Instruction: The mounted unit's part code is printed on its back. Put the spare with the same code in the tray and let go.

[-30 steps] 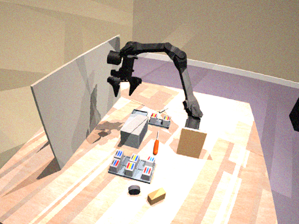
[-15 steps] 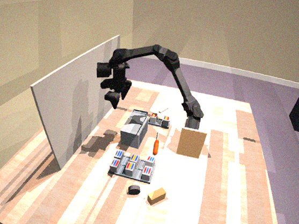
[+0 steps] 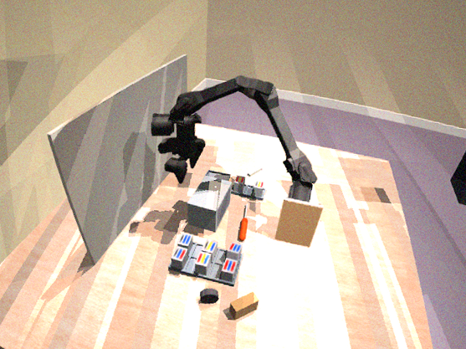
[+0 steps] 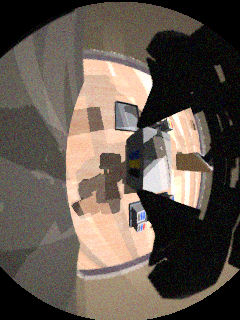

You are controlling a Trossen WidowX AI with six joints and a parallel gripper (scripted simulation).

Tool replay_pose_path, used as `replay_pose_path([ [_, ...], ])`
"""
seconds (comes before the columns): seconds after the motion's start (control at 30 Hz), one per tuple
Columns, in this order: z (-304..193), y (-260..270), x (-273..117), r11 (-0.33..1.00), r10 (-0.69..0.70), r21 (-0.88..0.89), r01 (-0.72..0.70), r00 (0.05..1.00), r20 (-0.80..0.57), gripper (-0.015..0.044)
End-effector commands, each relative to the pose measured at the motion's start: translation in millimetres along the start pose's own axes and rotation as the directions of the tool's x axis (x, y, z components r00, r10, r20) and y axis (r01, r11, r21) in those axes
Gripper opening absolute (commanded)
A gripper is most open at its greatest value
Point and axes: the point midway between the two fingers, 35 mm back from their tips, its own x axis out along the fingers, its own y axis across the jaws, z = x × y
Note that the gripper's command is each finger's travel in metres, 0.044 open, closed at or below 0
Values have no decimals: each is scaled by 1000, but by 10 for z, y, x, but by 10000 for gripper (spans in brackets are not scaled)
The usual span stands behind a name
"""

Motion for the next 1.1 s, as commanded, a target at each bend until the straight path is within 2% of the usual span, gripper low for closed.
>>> replay_pose_path([
  [0.0, -17, -5, 31, 1000, -7, -7, 7, 1000, -5, 440],
  [0.17, -28, 25, 28, 1000, -5, -26, 5, 1000, -5, 440],
  [0.2, -63, 114, 20, 997, -1, -82, 0, 1000, -4, 440],
  [0.3, -301, 596, -20, 920, 20, -392, -19, 1000, -3, 440],
  [0.4, -613, 1035, -41, 739, 31, -673, -26, 1000, -6, 440],
  [0.5, -984, 1409, -34, 473, 30, -881, -23, 1000, -10, 440],
  [0.6, -1403, 1708, 6, 145, 16, -989, -16, 1000, -14, 440],
  [0.67, -1576, 1801, 33, 8, 8, -1000, -15, 1000, -15, 440],
  [0.9, -1598, 1812, 37, -9, 6, -1000, -15, 1000, -15, 440],
  [1.07, -1576, 1861, 379, -8, 6, -1000, -14, 1000, -14, 309],
])
